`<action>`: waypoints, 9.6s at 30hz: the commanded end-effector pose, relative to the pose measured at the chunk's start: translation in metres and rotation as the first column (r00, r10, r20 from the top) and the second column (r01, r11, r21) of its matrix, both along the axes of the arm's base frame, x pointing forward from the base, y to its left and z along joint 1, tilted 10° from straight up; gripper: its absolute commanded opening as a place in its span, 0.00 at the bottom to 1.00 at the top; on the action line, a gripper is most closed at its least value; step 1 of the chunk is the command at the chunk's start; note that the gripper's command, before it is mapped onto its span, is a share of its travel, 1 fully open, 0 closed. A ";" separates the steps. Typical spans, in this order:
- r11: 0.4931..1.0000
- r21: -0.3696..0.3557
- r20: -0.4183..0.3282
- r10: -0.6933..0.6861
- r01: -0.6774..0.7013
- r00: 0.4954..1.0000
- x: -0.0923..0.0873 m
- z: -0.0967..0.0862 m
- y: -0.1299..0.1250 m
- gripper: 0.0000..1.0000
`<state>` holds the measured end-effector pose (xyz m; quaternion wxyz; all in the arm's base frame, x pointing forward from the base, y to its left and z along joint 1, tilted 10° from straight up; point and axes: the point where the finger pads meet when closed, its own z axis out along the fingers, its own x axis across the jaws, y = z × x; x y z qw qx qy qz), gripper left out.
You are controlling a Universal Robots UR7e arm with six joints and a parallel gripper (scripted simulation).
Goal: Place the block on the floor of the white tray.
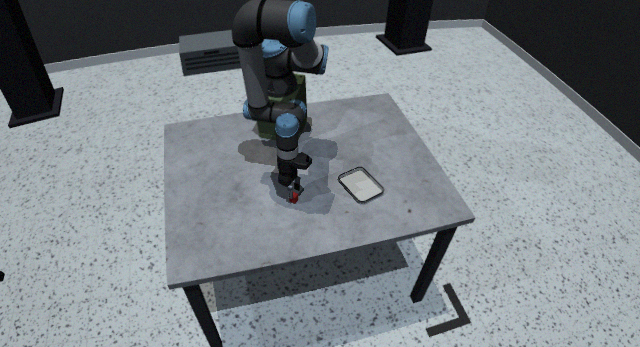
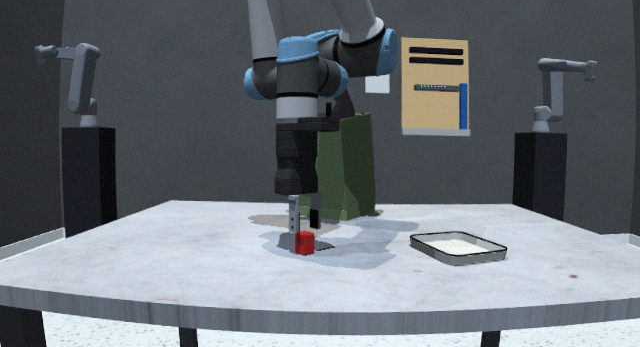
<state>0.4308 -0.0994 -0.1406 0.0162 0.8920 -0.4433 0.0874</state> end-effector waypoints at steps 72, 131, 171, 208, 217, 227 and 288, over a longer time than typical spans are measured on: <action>1.000 -0.001 0.001 0.000 0.000 1.000 0.006 -0.038 -0.004 0.00; 1.000 -0.001 0.001 0.000 0.000 1.000 -0.003 0.025 0.003 0.00; 1.000 0.000 0.001 0.000 0.000 1.000 0.020 0.000 0.262 0.00; 1.000 -0.001 0.001 0.000 0.000 1.000 0.024 -0.021 0.281 0.00; 1.000 -0.001 0.001 0.000 0.000 1.000 0.027 -0.042 0.279 0.00; 1.000 -0.001 0.001 0.000 0.000 1.000 0.030 -0.058 0.277 0.00; 1.000 -0.001 0.001 0.000 0.000 1.000 0.030 -0.061 0.277 0.86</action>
